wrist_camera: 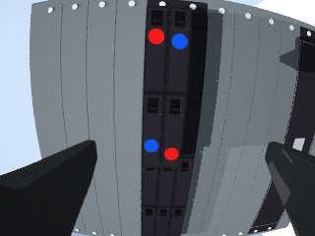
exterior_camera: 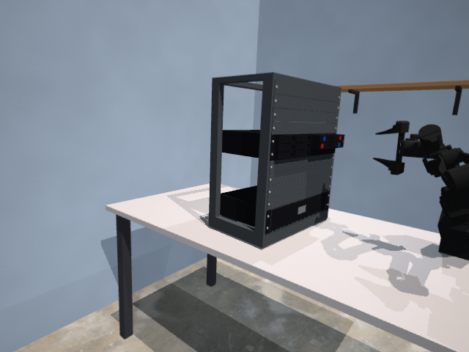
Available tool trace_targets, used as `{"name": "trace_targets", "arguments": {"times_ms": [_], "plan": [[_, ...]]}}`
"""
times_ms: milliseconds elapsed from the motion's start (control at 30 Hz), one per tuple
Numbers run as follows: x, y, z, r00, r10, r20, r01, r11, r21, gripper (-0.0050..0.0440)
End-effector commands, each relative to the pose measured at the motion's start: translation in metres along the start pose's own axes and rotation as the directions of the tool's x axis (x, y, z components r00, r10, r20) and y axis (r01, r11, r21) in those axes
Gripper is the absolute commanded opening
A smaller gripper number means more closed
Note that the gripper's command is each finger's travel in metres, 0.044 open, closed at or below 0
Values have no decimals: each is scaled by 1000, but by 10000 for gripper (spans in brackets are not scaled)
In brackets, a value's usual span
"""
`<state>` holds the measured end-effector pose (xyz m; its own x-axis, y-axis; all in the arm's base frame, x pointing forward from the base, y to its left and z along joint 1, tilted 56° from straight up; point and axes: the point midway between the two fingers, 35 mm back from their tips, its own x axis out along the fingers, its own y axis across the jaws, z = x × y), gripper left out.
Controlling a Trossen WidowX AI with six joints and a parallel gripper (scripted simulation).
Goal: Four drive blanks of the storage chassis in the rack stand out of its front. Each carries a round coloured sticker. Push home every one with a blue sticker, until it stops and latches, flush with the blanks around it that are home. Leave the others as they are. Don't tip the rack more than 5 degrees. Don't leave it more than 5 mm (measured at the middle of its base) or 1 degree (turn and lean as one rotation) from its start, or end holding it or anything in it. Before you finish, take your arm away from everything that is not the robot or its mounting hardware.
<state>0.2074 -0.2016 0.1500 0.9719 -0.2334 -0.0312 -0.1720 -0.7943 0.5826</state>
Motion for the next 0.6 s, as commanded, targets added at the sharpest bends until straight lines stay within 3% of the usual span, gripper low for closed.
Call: {"name": "trace_targets", "arguments": {"times_ms": [0,567], "plan": [[-2,2,-3,1000,15,-14,-15,1000,17,440],[-3,4,-6,999,24,-25,-23,999,37,440]]}}
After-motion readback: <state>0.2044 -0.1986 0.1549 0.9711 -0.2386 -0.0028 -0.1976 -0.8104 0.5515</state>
